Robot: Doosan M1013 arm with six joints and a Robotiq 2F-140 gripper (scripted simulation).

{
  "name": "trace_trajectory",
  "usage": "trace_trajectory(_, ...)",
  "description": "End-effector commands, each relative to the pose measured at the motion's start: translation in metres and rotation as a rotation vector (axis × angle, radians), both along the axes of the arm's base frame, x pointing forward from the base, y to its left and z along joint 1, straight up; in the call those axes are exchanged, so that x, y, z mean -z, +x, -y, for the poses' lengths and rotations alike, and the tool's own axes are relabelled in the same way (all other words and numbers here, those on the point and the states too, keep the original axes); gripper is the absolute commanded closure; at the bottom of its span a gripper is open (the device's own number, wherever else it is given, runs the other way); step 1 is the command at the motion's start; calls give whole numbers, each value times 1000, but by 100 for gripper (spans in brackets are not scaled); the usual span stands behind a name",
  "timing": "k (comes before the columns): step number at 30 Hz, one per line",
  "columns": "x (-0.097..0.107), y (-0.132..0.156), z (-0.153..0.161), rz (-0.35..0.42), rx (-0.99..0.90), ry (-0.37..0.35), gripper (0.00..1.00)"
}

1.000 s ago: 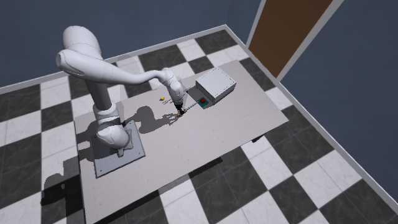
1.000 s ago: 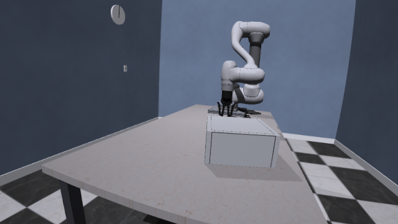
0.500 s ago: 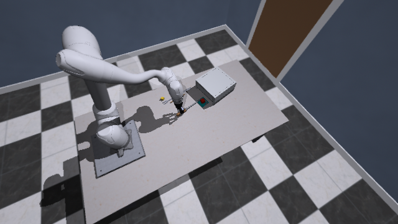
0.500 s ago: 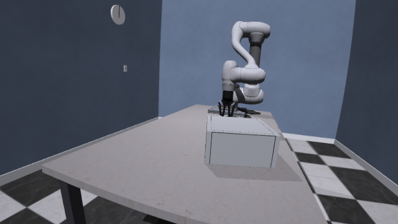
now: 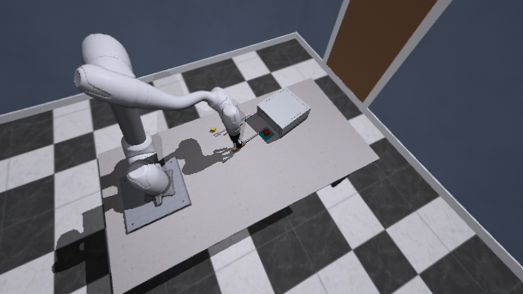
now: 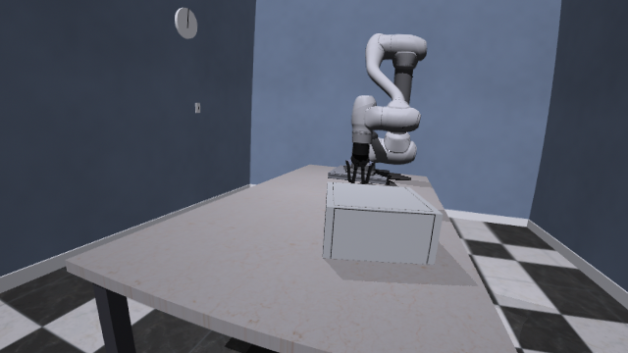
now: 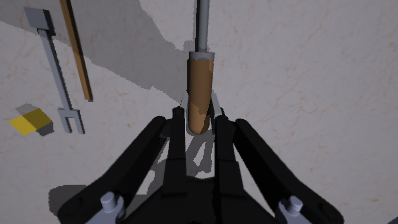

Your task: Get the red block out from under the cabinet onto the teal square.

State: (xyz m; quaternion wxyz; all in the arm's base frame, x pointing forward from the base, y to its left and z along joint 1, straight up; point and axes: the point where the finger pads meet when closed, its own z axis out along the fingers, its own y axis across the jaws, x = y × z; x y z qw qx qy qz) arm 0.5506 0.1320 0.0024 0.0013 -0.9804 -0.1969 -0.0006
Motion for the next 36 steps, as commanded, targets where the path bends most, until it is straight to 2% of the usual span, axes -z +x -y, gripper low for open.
trace_trajectory(1, 1, 1, -2, -3, 7, 2, 100)
trace_trajectory(32, 1, 1, -2, -3, 7, 2, 100)
trace_trajectory(33, 1, 1, -2, -3, 7, 2, 66)
trace_trajectory(36, 1, 1, -2, -3, 7, 2, 66)
